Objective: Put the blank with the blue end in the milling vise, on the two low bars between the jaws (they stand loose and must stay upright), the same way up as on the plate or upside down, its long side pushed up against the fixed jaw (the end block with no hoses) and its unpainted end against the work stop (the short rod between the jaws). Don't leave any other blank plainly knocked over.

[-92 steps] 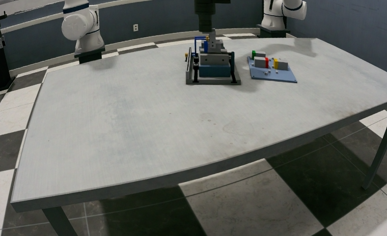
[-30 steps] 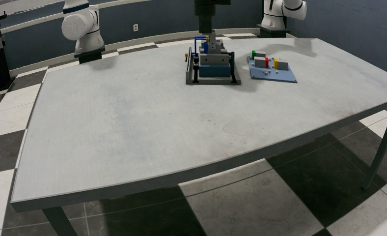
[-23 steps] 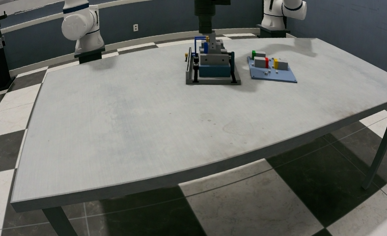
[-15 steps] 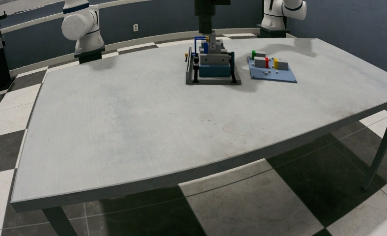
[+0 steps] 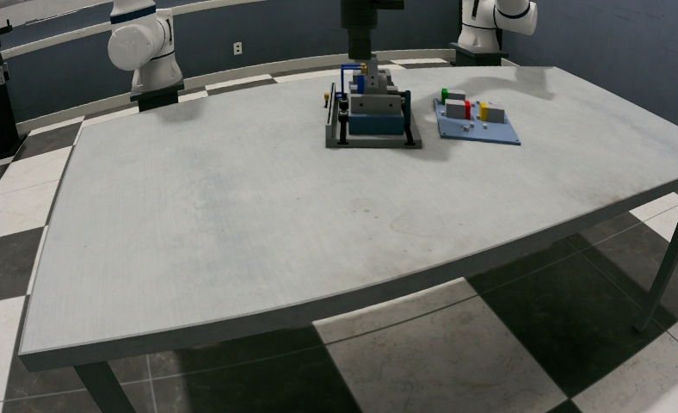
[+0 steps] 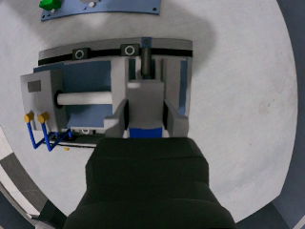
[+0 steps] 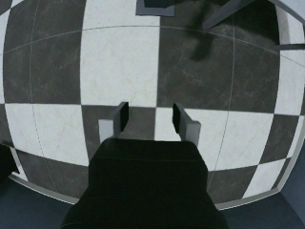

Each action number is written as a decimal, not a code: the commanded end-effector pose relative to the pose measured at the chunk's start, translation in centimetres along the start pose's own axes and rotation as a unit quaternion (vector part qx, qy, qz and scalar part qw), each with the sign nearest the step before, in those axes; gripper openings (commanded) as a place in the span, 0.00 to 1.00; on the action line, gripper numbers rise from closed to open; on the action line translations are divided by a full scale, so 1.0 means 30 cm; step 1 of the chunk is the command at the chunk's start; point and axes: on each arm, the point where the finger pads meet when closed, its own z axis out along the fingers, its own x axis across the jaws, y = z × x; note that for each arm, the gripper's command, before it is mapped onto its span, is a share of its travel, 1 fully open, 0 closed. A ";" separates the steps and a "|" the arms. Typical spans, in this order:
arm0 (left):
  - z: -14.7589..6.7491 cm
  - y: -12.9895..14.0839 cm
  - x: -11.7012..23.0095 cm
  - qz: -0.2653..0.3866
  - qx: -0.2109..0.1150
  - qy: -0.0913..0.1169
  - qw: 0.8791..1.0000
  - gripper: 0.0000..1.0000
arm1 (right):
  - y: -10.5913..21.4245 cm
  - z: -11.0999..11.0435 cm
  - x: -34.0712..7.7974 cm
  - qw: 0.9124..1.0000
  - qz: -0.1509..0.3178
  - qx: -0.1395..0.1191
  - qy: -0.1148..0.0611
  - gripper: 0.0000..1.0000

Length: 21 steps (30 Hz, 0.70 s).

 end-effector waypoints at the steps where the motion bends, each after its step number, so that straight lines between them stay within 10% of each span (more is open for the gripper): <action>1: -0.006 0.001 0.002 0.000 -0.001 0.001 1.000 0.00 | 0.002 -0.003 -0.001 1.000 0.000 -0.001 0.000 1.00; 21: 0.000 0.001 0.002 0.000 -0.001 0.001 1.000 0.00 | 0.002 -0.003 -0.001 1.000 0.000 -0.001 0.000 1.00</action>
